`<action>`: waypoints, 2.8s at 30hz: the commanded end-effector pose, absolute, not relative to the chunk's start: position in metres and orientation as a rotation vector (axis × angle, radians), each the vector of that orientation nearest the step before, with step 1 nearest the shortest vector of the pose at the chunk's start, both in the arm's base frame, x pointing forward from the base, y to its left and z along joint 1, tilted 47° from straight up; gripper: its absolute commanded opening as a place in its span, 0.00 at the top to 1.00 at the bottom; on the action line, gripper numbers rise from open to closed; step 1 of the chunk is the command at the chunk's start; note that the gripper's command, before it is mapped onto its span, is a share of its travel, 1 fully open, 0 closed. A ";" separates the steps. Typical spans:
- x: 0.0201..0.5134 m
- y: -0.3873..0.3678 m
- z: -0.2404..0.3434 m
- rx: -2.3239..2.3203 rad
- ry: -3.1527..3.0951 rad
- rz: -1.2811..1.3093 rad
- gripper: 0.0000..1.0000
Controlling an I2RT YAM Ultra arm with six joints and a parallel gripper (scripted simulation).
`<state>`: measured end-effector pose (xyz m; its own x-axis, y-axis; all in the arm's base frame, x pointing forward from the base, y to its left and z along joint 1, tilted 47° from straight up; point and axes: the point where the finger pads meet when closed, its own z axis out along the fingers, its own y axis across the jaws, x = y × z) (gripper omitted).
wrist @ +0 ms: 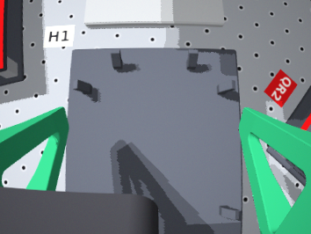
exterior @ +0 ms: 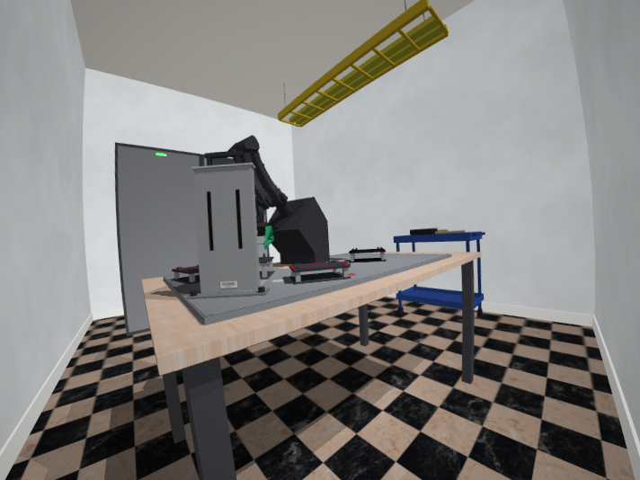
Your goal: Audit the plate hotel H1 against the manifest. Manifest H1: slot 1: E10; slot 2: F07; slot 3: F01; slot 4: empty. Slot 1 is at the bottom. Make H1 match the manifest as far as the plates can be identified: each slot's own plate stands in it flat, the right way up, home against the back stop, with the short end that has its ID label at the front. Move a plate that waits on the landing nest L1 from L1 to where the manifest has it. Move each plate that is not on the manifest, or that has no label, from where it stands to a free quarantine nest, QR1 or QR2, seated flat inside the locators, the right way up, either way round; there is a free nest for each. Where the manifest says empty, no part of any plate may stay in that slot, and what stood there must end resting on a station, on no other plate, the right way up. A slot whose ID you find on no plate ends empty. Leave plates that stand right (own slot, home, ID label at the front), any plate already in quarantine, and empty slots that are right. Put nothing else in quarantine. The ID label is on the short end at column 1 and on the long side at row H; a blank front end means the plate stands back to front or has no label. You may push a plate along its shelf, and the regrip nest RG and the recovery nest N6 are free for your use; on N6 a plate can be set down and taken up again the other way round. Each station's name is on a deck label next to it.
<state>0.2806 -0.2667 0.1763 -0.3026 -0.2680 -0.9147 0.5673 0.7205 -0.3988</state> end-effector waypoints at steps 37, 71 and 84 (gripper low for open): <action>0.232 -0.227 0.179 0.231 1.681 -0.842 0.00; 0.200 -0.165 0.258 0.224 1.635 -0.846 0.00; 0.197 -0.158 0.247 0.232 1.693 -0.831 0.00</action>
<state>0.1974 -0.1564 0.2577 -0.2778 -0.2934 -0.9147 0.5617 0.7229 -0.4024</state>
